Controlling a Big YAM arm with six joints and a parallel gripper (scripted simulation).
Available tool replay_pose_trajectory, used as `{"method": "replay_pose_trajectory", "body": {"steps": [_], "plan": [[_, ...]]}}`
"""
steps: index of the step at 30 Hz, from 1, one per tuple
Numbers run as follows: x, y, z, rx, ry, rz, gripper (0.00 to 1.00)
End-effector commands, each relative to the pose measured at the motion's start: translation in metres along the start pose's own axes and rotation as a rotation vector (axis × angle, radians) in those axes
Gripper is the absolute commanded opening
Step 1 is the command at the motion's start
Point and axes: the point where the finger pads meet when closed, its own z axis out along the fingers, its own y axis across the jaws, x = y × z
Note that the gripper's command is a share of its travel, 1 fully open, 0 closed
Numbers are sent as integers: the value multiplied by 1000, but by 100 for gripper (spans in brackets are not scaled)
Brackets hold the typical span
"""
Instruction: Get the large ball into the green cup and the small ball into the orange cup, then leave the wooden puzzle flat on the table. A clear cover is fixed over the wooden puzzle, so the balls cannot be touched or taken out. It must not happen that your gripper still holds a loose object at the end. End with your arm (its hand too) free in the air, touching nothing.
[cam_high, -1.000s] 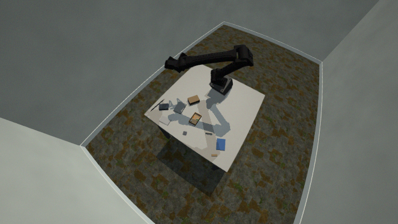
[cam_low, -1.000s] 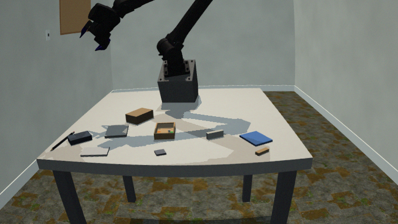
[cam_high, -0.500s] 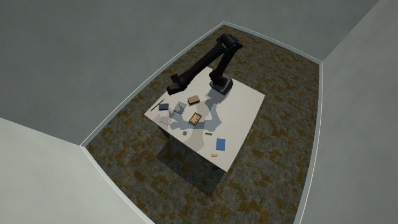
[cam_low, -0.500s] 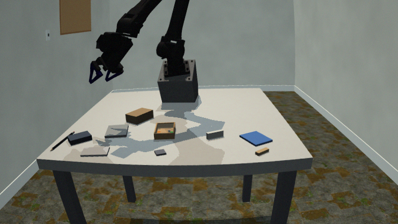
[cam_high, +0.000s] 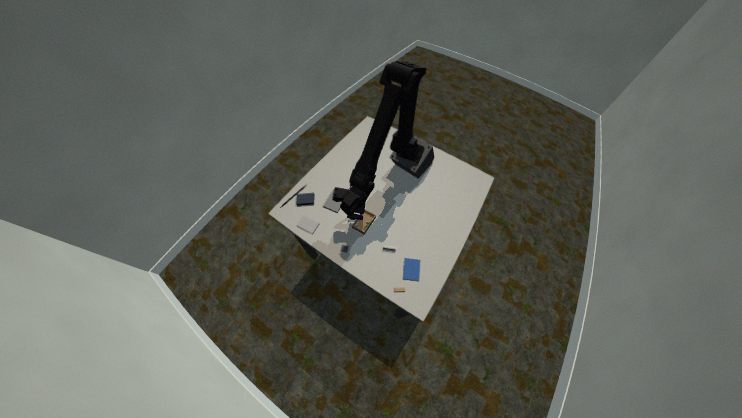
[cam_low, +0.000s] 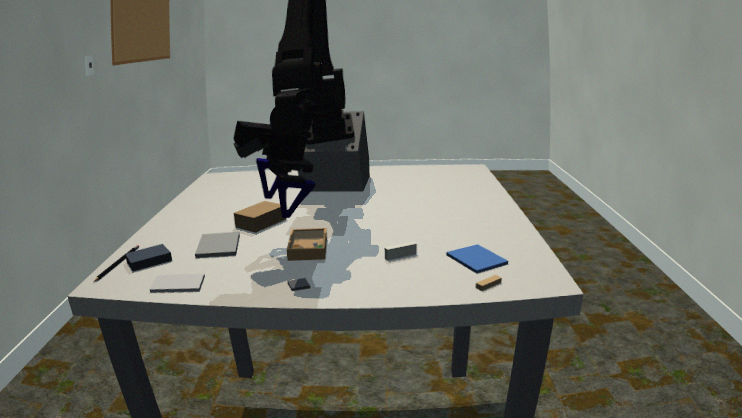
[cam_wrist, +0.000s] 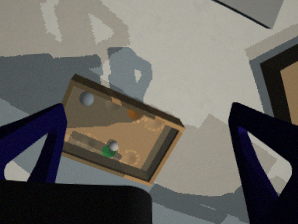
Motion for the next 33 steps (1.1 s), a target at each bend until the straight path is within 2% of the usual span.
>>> {"method": "replay_pose_trajectory", "body": {"steps": [1, 3, 6, 9, 11, 12, 17, 33], "plan": [[19, 25, -5, -64, 31, -268, 100], [32, 26, -3, -96, 75, -388, 100], [35, 29, -8, -158, 128, -563, 100], [36, 29, -8, -206, 159, -724, 100], [36, 29, -8, -206, 159, -724, 100], [36, 29, -8, -225, 159, -847, 100], [40, 33, -9, -262, 137, -1089, 100], [40, 32, -9, -261, 136, -1089, 100]]}}
